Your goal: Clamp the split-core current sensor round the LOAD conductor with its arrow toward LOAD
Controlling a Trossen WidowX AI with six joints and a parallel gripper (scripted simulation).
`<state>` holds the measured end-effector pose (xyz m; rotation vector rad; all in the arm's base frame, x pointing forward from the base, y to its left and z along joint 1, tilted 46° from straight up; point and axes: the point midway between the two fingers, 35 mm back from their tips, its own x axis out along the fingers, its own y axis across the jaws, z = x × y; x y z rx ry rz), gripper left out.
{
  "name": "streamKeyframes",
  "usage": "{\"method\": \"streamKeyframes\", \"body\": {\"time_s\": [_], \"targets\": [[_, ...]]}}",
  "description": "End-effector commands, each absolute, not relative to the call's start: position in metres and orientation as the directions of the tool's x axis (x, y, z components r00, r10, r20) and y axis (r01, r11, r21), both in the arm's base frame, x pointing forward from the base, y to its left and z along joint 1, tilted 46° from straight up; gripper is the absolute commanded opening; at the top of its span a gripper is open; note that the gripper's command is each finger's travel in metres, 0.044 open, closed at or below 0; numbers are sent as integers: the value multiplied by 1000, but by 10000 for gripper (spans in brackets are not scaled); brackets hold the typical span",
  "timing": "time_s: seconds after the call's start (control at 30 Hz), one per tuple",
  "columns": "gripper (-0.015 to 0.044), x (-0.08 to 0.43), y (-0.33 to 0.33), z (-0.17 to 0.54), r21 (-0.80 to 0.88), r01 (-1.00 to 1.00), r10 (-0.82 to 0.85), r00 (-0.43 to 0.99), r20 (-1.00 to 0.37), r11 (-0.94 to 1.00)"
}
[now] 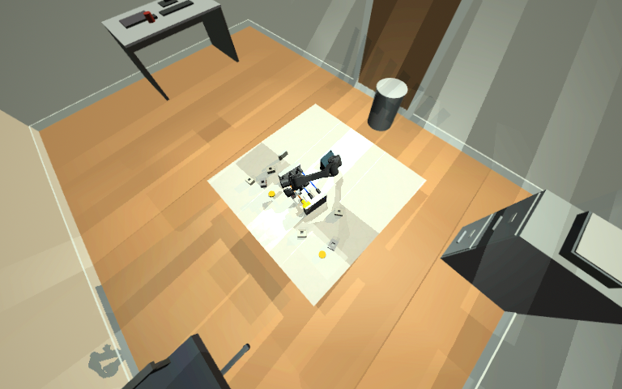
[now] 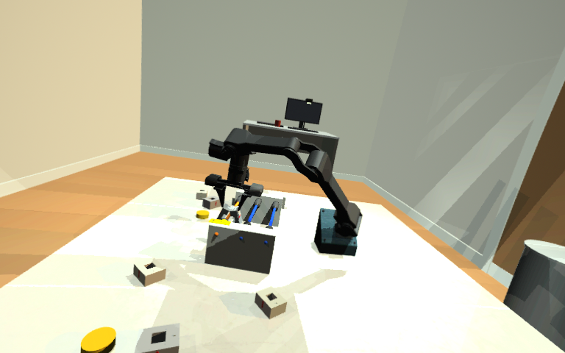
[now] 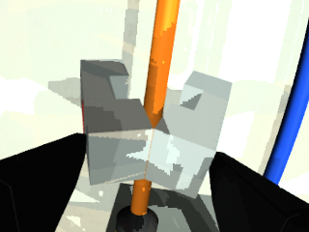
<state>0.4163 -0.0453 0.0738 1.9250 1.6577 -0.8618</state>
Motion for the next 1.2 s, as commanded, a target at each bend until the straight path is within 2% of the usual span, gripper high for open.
{"method": "streamKeyframes", "body": {"time_s": [0.0,0.53,1.17], "targets": [[26,416,-45,74,-59,983,699,80,-711,-172],[440,416,-45,74,-59,983,699,80,-711,-172],[440,419,-21,46,-47,984,699,87,-710,-170]]}}
